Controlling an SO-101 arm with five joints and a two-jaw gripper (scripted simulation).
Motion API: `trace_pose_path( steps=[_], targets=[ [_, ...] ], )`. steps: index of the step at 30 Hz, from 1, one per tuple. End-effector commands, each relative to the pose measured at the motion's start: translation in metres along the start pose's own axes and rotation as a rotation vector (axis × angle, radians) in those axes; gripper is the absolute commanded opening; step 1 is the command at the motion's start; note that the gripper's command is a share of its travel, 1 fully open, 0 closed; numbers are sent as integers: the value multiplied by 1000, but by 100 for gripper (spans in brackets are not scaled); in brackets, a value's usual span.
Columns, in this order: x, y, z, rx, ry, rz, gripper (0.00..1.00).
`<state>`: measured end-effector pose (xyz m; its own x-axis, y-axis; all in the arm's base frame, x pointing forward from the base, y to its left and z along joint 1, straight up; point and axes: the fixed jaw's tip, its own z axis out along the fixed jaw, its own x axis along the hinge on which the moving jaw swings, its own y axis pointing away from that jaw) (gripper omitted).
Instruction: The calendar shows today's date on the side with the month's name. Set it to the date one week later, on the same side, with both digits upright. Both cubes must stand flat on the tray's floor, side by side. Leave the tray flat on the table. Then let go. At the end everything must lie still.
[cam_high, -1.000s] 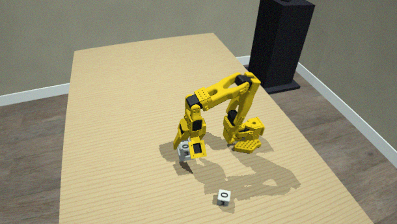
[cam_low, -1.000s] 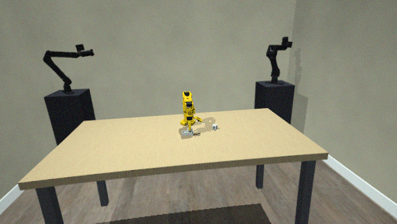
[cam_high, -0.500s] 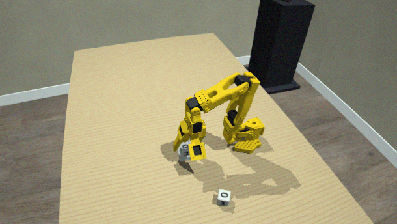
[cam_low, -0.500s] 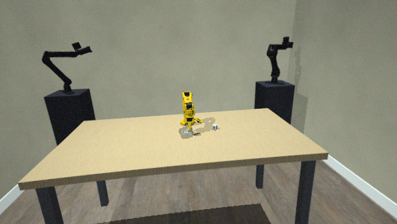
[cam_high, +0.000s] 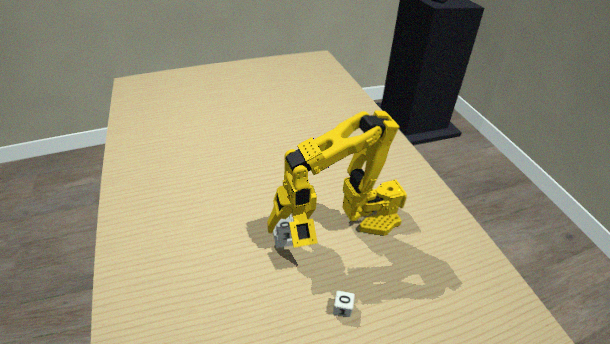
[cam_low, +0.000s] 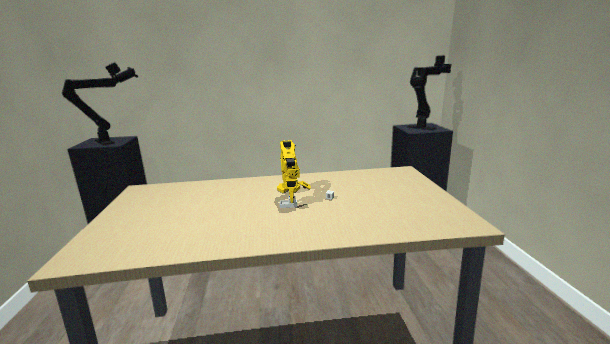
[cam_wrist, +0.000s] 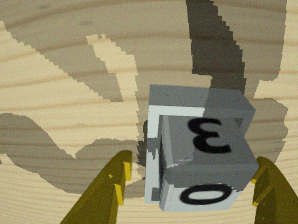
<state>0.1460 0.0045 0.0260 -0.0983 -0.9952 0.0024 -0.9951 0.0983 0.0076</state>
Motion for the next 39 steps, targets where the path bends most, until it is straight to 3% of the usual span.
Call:
trace_pose_path(
  steps=[1, 19, 39],
  targets=[
    [0, -5, -2, 23, -4, 16, 32],
    [1, -11, -2, 23, -4, 16, 20],
    [1, -14, -2, 23, -4, 16, 16]
  ],
)
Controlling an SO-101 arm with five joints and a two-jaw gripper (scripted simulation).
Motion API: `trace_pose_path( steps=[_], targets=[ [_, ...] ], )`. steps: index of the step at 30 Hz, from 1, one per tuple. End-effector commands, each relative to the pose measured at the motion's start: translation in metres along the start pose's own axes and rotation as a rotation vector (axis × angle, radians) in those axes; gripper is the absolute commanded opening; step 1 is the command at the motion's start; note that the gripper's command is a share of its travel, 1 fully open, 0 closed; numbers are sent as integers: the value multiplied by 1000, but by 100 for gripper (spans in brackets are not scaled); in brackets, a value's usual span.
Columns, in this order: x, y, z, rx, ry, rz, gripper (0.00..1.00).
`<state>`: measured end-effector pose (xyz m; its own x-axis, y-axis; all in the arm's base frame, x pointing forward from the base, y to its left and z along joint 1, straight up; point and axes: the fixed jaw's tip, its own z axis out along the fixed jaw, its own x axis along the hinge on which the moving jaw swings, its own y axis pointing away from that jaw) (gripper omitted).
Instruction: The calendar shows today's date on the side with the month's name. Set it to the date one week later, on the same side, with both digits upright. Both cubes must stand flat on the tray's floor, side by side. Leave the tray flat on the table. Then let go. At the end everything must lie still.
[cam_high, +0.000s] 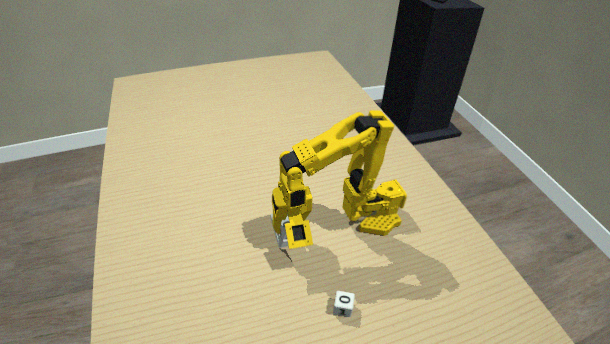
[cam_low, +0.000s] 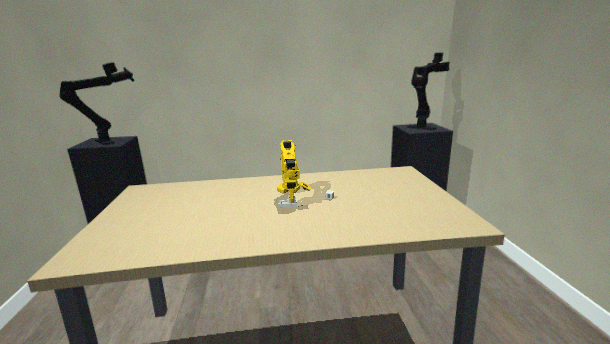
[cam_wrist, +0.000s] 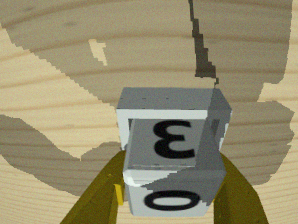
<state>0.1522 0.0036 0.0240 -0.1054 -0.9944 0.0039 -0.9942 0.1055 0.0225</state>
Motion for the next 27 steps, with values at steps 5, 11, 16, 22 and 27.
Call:
trace_pose_path(
  steps=[5, 11, 16, 22, 27],
  targets=[
    [0, -7, -4, 38, -6, 9, 11],
    [0, -7, -4, 38, -6, 9, 1],
    [0, -7, -4, 38, -6, 9, 0],
    [0, -8, -7, 38, -6, 9, 0],
    [0, -8, -17, 38, -6, 9, 0]
  ],
)
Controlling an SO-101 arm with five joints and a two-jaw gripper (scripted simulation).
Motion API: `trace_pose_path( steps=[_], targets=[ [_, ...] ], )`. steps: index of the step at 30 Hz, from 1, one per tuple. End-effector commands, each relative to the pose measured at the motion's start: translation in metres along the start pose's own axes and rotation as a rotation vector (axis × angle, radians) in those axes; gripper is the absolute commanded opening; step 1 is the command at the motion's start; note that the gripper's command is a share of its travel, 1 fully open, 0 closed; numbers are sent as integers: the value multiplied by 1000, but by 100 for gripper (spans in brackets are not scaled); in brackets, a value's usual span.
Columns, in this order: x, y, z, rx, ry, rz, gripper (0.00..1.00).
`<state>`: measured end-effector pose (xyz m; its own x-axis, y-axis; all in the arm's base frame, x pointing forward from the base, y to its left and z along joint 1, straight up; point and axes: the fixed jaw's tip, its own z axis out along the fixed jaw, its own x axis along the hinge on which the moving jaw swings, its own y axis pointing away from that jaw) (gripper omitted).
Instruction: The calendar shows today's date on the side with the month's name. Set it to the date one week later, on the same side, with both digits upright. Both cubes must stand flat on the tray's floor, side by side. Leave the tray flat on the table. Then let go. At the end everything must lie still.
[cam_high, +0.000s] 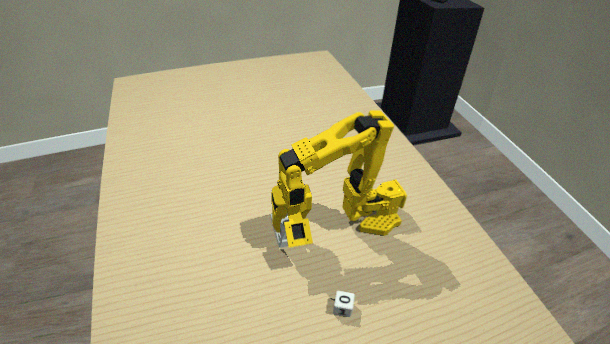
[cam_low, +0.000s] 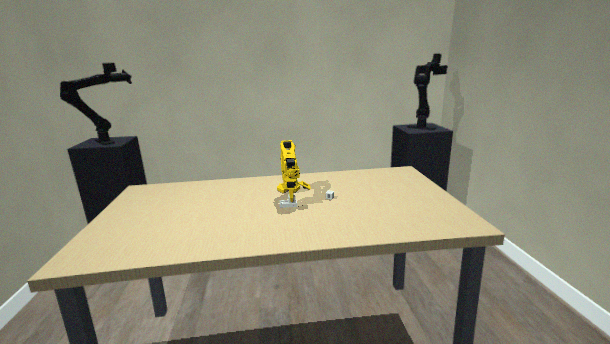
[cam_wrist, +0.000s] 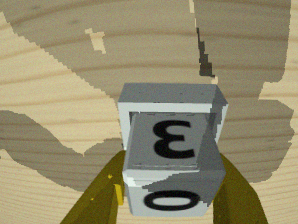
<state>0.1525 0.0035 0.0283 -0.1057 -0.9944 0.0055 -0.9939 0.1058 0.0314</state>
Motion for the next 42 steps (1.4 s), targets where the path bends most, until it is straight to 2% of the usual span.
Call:
trace_pose_path(
  steps=[1, 4, 6, 12, 17, 30, 34, 38, 40, 42],
  targets=[
    [0, -7, -15, 46, -7, 9, 0],
    [0, -6, -25, 46, -7, 9, 0],
    [0, -6, -25, 46, -7, 9, 0],
    [1, -3, -42, 46, -7, 9, 0],
    [1, -1, -49, 46, -7, 9, 0],
    [5, -2, -49, 46, -8, 37, 0],
    [15, -6, -48, 46, -8, 103, 0],
    [33, -10, -47, 46, -9, 212, 0],
    [33, -10, -47, 46, -9, 212, 0],
    [45, -12, -46, 46, -10, 280, 0]
  ],
)
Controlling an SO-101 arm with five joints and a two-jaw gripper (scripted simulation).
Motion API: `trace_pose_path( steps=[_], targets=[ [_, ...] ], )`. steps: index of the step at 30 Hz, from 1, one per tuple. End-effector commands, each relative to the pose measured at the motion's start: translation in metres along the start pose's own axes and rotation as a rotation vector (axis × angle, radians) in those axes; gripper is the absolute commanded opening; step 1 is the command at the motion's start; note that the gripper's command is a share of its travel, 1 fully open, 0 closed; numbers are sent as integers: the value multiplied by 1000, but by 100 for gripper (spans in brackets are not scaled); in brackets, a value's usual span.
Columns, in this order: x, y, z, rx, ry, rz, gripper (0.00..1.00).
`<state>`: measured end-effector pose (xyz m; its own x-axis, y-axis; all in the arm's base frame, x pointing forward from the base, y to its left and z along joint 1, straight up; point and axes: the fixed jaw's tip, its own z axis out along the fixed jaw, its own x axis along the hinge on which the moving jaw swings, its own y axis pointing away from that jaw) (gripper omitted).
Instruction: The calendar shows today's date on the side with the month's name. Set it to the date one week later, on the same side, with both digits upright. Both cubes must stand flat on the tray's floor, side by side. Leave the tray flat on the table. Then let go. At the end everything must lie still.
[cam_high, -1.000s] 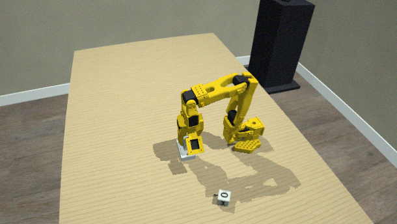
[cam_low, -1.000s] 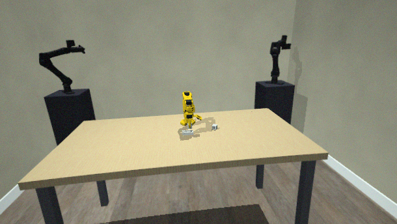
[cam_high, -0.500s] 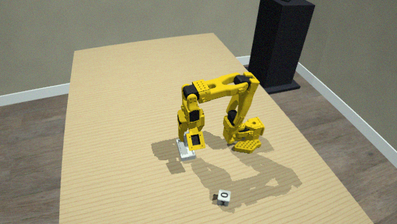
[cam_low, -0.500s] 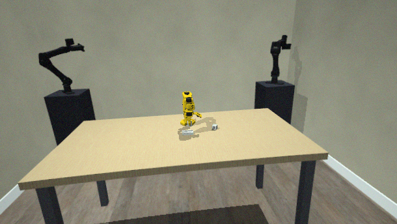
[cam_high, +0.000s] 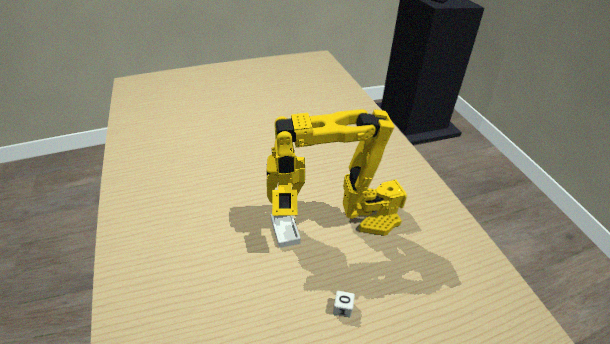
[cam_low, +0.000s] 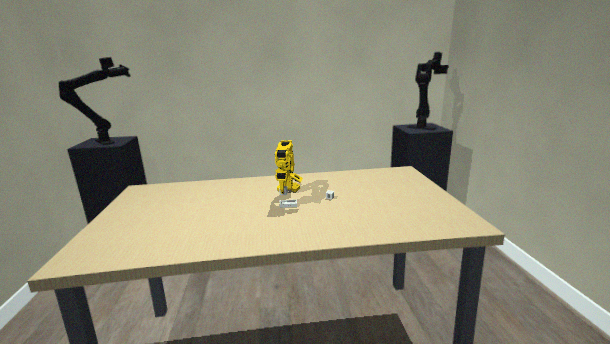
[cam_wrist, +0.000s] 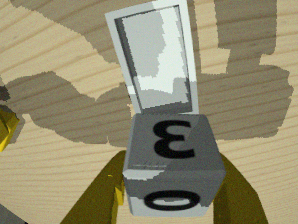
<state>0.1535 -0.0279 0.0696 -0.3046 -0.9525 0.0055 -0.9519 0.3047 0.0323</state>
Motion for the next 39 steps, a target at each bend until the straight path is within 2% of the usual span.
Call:
trace_pose_path(
  steps=[1, 7, 13, 15, 21, 27, 39],
  targets=[
    [17, -13, -4, 47, -8, 113, 0],
    [59, -19, 1, 46, -10, 350, 0],
    [100, -15, 6, 45, -12, 571, 0],
    [100, -15, 6, 45, -12, 571, 0],
    [128, -6, 11, 44, -13, 719, 0],
    [137, -2, 12, 44, -14, 772, 0],
    [138, -2, 12, 44, -14, 775, 0]
  ],
)
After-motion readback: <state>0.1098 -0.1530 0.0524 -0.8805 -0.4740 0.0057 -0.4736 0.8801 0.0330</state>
